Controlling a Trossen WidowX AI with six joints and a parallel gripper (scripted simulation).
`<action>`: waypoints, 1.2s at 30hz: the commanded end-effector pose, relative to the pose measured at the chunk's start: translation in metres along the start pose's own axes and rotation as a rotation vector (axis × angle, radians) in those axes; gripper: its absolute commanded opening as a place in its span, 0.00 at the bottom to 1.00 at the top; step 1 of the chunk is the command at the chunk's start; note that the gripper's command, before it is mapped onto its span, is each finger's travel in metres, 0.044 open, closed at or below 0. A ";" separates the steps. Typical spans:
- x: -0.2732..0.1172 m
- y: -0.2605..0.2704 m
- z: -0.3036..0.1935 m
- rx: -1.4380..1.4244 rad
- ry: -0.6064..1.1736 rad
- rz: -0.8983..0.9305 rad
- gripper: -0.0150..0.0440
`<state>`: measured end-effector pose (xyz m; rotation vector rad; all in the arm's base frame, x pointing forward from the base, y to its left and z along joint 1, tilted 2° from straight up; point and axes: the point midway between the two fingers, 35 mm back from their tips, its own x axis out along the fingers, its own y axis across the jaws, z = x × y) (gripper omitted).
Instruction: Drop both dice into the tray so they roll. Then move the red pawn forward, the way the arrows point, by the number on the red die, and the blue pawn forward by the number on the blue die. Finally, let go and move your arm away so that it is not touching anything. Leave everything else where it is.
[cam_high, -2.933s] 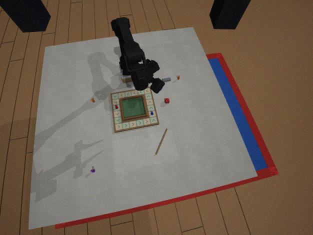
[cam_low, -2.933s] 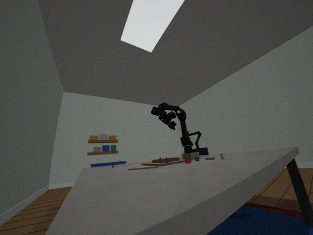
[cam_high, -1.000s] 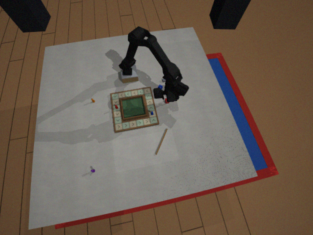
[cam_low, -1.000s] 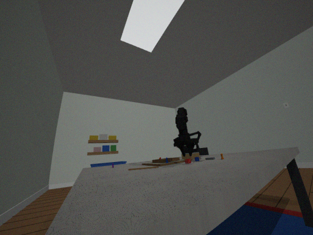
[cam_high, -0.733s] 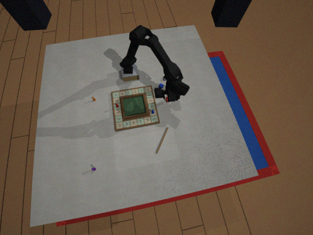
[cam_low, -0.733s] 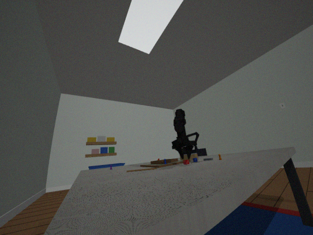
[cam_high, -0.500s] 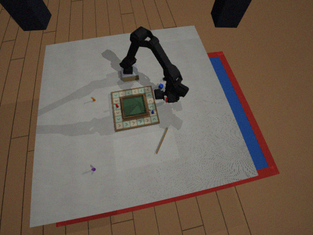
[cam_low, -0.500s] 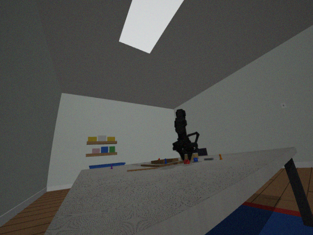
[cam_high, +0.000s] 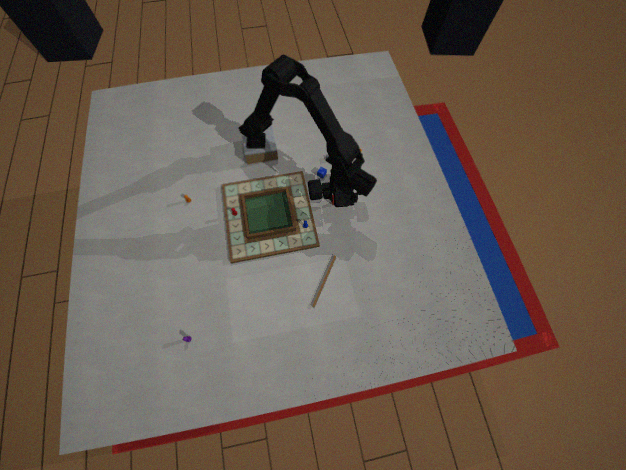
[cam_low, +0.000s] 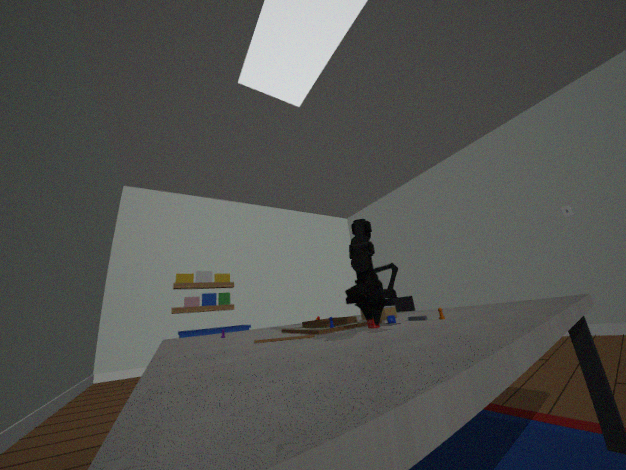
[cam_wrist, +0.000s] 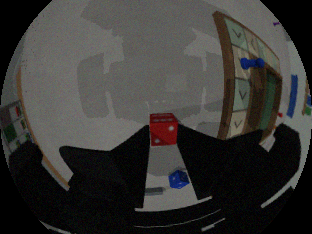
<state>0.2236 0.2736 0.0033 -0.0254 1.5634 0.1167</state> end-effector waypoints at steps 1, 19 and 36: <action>0.001 0.000 0.001 0.003 -0.004 -0.003 0.43; -0.079 0.005 0.008 0.003 -0.005 -0.003 0.25; -0.117 -0.034 0.022 -0.008 -0.007 -0.007 0.25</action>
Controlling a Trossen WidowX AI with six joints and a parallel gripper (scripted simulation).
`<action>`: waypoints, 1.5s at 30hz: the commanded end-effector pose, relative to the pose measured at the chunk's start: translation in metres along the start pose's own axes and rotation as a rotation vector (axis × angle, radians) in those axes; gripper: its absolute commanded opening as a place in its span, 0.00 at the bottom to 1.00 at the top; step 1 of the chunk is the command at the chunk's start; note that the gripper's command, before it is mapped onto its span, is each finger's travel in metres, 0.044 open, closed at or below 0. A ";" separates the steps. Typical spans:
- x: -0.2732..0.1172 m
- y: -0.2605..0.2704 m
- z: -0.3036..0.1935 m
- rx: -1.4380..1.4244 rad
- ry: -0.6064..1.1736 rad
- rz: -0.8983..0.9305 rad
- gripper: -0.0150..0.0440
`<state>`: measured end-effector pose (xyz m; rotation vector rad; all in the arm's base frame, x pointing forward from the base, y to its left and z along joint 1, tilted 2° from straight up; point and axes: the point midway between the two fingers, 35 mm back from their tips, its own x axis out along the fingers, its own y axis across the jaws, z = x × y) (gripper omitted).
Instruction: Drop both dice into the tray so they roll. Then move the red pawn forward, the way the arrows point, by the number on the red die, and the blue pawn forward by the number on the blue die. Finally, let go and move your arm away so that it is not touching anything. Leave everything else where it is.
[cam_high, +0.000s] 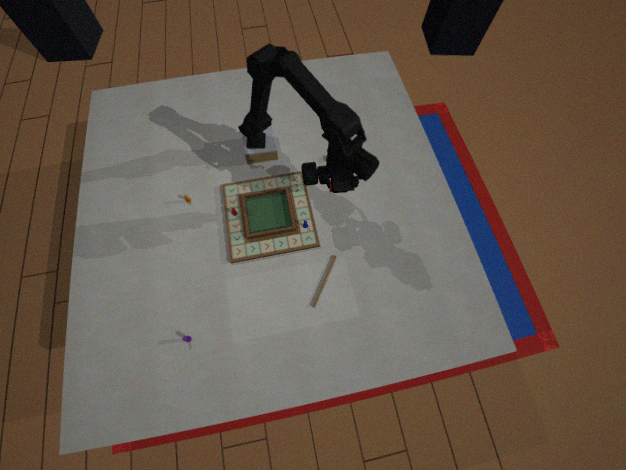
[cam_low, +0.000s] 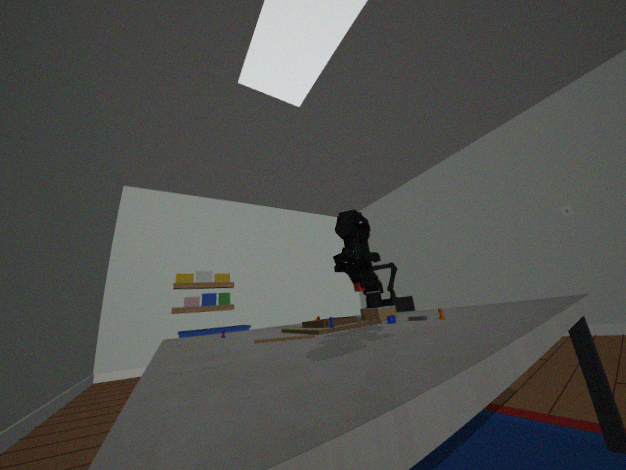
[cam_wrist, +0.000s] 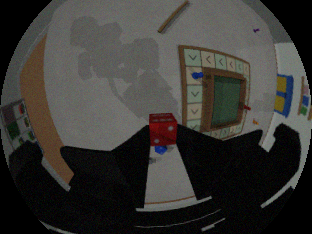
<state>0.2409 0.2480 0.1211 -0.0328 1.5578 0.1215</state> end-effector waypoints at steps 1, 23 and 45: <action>0.003 -0.020 0.008 -0.001 -0.002 -0.006 0.25; 0.024 -0.147 0.024 -0.039 -0.003 -0.016 0.25; 0.042 -0.211 0.012 -0.062 -0.222 -0.019 0.25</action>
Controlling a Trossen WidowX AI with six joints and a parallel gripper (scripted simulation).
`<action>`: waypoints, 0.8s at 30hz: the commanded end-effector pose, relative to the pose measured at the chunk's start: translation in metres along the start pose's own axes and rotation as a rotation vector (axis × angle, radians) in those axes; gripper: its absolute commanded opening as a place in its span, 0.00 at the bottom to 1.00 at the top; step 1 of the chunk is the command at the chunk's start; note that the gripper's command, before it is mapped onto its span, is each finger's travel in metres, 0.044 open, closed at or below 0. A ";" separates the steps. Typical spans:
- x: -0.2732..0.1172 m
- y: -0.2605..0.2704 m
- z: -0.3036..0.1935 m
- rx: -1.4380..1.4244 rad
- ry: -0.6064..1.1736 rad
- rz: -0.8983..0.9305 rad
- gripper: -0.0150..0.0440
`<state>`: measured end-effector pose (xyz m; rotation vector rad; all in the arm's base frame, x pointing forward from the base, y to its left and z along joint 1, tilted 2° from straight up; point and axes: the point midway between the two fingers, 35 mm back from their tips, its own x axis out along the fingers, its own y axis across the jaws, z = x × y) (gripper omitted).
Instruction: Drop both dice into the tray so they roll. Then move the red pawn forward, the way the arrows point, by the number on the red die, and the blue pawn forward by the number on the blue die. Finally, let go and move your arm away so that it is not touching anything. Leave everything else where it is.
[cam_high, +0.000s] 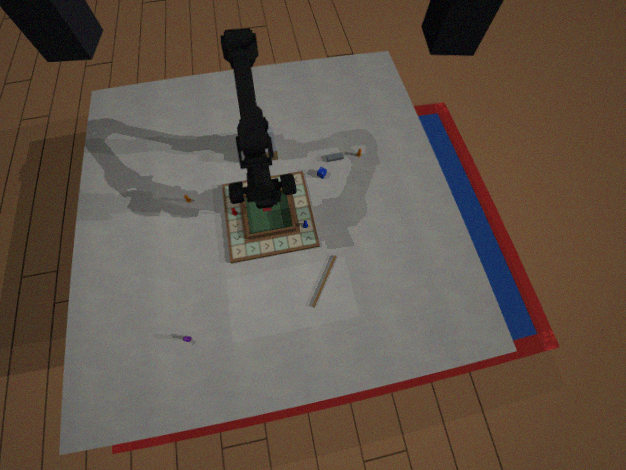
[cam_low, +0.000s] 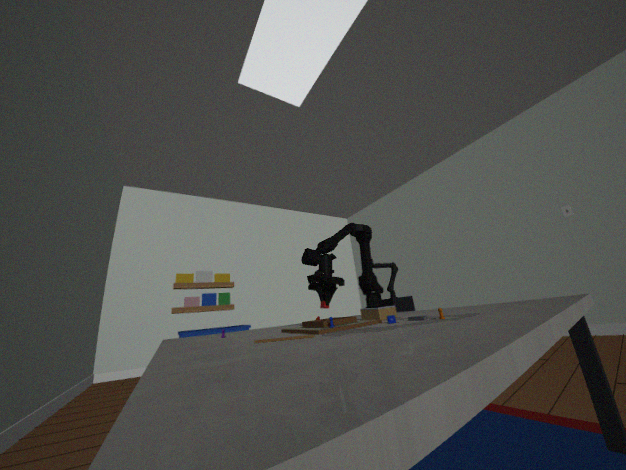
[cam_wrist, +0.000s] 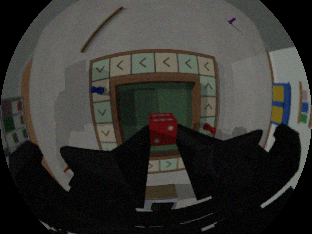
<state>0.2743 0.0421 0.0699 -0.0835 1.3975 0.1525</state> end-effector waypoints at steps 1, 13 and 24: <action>0.002 0.000 0.000 -0.001 -0.100 -0.002 0.25; 0.006 0.000 0.004 0.001 -0.508 0.002 0.25; -0.005 -0.001 -0.004 0.001 -0.694 0.004 0.25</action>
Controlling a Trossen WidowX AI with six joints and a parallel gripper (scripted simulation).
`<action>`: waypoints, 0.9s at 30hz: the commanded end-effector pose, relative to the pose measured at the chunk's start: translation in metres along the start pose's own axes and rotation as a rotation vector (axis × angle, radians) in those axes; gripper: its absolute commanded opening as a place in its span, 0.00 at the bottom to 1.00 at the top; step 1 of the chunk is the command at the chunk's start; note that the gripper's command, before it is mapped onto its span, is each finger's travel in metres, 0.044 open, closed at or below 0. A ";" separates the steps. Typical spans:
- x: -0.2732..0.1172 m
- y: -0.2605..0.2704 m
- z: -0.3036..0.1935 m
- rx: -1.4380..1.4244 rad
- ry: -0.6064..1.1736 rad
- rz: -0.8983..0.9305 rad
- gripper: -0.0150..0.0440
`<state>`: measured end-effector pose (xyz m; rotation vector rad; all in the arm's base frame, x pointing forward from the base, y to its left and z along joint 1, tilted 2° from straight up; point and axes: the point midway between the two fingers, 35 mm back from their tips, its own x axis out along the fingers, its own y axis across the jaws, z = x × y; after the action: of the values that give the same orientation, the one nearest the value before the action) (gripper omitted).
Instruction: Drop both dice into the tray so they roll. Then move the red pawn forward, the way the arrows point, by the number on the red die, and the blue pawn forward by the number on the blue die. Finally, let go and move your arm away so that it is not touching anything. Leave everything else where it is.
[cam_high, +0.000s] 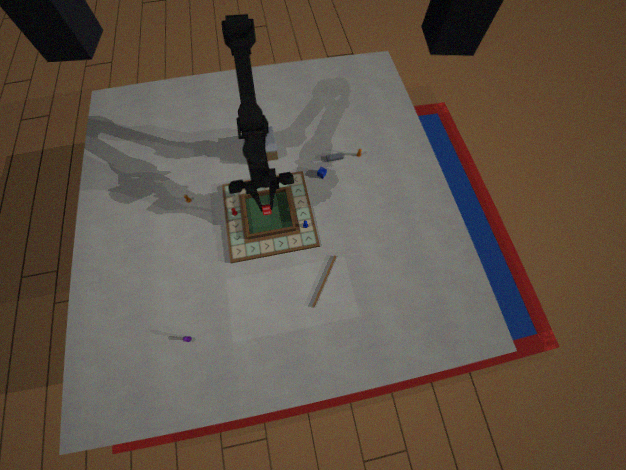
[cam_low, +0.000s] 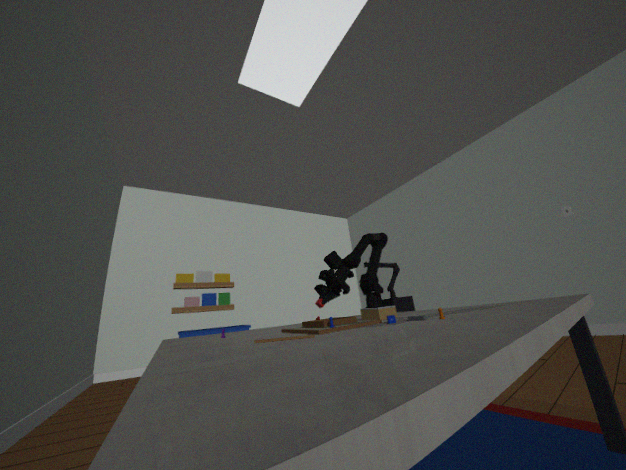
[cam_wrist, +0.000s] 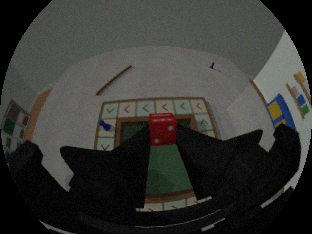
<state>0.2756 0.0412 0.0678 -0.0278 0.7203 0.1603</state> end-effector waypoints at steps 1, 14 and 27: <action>-0.014 0.000 0.000 0.003 -0.015 0.005 0.25; -0.036 -0.001 -0.003 0.007 -0.017 0.000 0.25; -0.036 -0.001 -0.003 0.007 -0.017 0.000 0.52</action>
<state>0.2467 0.0355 0.0889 -0.0203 0.7041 0.1576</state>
